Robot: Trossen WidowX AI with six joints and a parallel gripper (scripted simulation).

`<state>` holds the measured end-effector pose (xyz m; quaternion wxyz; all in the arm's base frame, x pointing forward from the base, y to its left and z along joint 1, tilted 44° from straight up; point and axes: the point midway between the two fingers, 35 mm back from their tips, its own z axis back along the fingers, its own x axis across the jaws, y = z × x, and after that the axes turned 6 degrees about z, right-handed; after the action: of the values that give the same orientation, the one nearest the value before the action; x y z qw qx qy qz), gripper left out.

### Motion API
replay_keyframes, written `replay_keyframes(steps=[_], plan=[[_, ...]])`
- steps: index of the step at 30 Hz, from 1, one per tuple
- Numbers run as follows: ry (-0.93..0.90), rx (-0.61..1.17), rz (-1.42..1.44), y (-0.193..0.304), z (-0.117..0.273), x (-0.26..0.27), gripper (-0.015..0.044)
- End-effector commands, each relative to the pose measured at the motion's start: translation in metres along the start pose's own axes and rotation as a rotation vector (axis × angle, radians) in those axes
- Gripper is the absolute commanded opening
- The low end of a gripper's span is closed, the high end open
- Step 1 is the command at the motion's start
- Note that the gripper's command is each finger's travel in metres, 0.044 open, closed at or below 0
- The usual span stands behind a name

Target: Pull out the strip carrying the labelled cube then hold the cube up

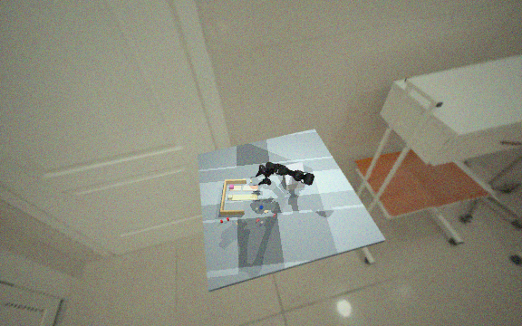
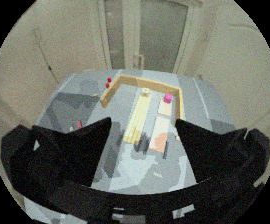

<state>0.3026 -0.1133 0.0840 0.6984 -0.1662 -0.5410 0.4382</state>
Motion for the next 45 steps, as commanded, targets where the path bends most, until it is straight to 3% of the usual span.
replay_keyframes(steps=[1, 2, 5, 17, 27, 45], plan=[[-0.003, 0.003, -0.008, 0.002, 0.000, 0.000, 0.0400], [-0.003, 0.003, -0.008, 0.002, 0.000, 0.000, 0.0400], [0.005, 0.060, -0.033, 0.002, -0.011, -0.003, 0.0321], [0.034, 0.559, -0.178, 0.023, -0.087, -0.006, 0.0006], [0.025, 0.956, -0.253, 0.048, -0.122, 0.022, 0.0000], [0.025, 0.963, -0.255, 0.055, -0.130, 0.025, 0.0000]])
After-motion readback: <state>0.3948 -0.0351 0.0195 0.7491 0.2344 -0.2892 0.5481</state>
